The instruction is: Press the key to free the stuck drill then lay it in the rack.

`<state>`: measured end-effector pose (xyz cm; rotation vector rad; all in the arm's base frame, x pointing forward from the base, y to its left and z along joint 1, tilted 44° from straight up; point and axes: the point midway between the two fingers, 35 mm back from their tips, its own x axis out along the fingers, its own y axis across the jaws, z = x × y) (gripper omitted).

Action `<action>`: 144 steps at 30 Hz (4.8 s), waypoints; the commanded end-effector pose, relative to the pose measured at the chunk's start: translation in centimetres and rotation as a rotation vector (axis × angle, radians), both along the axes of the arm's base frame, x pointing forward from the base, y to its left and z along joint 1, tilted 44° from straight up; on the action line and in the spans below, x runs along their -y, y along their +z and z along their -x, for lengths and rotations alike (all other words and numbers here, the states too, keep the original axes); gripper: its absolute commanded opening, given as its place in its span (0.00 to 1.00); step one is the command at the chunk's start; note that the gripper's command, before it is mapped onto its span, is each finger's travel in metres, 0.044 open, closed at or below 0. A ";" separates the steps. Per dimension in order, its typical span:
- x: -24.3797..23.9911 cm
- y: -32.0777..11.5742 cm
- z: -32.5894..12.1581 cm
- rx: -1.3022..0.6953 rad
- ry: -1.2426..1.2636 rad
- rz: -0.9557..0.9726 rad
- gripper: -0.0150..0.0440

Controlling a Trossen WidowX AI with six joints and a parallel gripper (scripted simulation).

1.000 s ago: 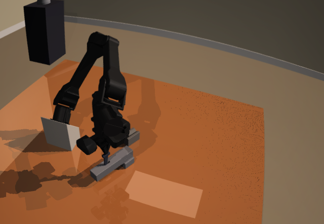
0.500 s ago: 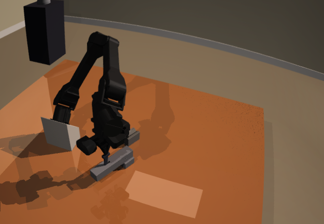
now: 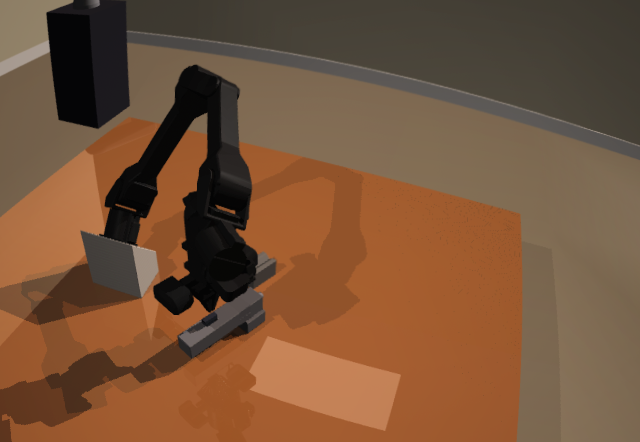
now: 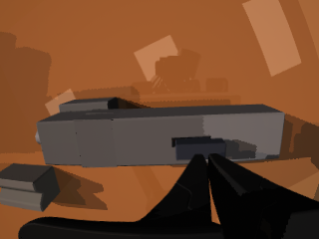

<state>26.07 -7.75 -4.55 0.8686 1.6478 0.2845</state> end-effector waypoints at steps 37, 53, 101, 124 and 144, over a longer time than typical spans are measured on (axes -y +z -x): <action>-13.4 7.5 -6.0 1.052 1.153 -0.090 1.00; -13.5 7.3 -6.0 1.052 1.153 -0.090 1.00; -15.9 3.2 -5.3 1.056 1.160 -0.087 0.47; -16.6 3.9 -5.7 1.053 1.152 -0.092 0.25; -18.4 5.8 -6.8 1.054 1.152 -0.092 0.25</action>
